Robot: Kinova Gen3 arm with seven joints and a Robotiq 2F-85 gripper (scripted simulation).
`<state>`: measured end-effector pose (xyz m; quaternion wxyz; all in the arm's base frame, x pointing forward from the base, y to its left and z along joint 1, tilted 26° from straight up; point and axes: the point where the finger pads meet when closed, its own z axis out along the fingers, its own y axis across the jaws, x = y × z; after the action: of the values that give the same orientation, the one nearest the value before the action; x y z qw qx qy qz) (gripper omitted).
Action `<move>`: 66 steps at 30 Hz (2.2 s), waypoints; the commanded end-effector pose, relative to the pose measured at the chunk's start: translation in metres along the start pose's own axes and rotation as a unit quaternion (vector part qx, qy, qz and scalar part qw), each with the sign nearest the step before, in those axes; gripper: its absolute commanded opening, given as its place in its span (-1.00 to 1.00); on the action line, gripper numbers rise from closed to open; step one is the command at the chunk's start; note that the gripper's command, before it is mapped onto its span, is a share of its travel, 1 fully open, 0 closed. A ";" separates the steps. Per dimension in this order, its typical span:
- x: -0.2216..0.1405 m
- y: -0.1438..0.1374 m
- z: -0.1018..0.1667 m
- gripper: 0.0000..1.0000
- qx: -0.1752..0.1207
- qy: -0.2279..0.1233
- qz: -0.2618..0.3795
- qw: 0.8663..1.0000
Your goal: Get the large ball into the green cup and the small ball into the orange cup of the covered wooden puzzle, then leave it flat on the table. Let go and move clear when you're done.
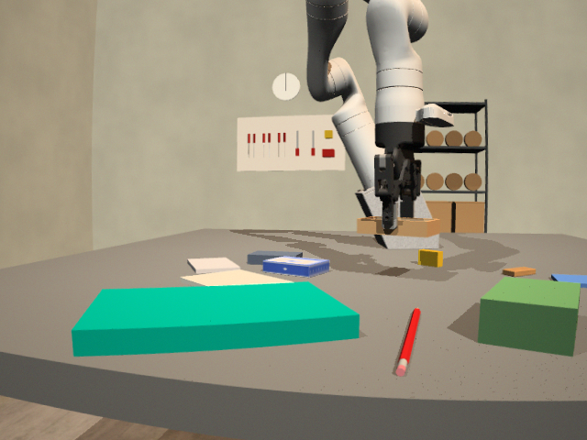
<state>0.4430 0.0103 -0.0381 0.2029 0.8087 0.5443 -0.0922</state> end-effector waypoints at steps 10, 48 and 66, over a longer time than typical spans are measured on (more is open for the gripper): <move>-0.003 0.003 0.000 0.45 -0.009 0.016 0.005 1.000; -0.002 0.003 0.000 0.45 0.006 0.007 0.005 1.000; -0.002 0.003 0.000 0.45 -0.013 -0.009 0.005 1.000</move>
<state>0.4433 0.0048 -0.0362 0.2181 0.8095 0.5382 -0.0867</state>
